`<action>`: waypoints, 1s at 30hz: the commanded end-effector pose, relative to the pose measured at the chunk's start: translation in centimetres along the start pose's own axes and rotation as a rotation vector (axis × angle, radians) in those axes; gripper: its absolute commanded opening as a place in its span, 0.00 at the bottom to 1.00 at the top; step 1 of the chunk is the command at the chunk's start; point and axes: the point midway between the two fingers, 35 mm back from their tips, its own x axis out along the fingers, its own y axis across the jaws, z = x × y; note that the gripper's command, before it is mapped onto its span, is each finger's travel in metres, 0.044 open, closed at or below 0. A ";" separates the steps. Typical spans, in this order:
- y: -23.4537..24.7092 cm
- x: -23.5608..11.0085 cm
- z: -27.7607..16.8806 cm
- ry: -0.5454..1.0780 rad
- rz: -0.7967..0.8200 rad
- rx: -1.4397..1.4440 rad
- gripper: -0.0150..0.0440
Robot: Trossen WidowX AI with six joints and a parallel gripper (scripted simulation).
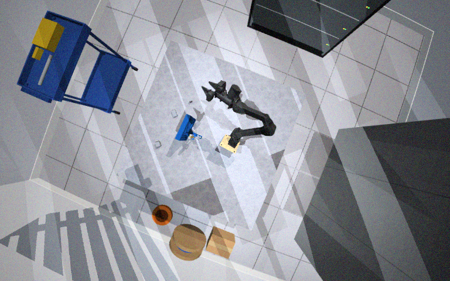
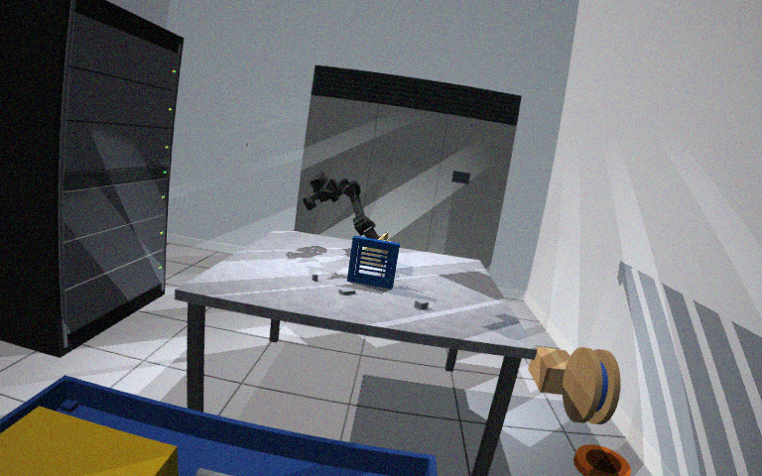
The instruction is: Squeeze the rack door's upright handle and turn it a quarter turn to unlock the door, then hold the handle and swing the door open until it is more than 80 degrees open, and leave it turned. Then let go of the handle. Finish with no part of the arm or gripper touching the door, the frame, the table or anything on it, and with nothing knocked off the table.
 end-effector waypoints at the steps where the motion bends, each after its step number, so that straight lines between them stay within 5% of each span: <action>1: 0.0 0.1 -0.1 0.004 0.001 0.002 0.89; 5: 0.8 1.2 -1.4 0.087 0.012 0.034 0.73; 30: 8.3 5.1 -13.1 0.710 0.042 0.091 0.73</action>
